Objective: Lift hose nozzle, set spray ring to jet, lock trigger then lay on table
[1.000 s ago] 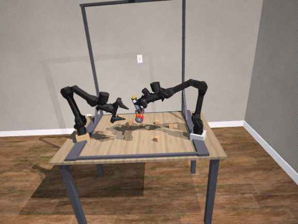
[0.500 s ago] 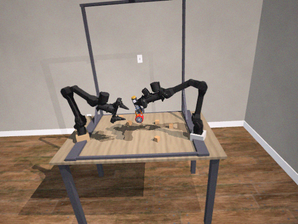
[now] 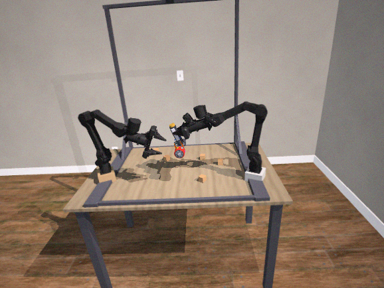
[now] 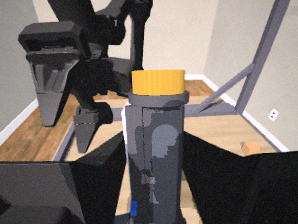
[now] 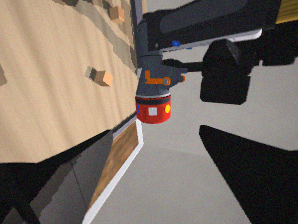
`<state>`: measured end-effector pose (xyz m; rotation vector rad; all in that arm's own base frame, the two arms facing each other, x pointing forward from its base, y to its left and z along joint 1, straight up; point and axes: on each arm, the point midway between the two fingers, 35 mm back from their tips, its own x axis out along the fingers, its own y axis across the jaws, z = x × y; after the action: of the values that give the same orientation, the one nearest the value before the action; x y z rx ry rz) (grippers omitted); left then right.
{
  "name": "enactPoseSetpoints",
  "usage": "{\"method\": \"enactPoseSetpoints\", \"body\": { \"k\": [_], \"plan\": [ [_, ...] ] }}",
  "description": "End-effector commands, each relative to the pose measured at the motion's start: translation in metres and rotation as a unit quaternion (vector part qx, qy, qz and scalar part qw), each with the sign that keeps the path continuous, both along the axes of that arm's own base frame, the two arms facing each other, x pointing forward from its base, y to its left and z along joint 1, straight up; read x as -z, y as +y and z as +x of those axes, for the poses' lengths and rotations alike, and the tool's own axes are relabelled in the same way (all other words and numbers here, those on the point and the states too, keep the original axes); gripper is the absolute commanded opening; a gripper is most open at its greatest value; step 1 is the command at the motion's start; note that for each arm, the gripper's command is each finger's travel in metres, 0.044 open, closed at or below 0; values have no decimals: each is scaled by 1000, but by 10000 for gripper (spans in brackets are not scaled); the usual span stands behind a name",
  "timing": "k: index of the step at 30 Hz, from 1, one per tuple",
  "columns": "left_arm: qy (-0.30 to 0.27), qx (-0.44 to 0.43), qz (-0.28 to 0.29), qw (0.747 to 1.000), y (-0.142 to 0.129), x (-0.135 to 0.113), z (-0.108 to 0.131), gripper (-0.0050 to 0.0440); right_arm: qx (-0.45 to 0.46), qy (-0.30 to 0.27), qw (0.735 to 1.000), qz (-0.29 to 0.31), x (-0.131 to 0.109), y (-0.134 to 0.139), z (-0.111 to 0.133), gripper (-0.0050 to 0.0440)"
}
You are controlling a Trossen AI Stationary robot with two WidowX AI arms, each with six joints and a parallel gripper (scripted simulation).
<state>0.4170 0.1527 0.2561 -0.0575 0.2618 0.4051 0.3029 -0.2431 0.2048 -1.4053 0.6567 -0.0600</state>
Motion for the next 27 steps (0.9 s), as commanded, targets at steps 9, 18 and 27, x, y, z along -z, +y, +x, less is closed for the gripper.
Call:
{"method": "enactPoseSetpoints", "body": {
  "k": [9, 18, 27],
  "plan": [
    [-23, 2, 11, 1000, 0, -20, 0, 170, 1, -39, 999, -19, 12, -8, 8, 408],
    [-23, 2, 11, 1000, 0, -20, 0, 170, 5, -85, 996, -41, 29, -13, 12, 408],
    [-23, 2, 11, 1000, 0, -20, 0, 170, 5, -119, 991, -61, 38, -12, 11, 408]
  ]
}}
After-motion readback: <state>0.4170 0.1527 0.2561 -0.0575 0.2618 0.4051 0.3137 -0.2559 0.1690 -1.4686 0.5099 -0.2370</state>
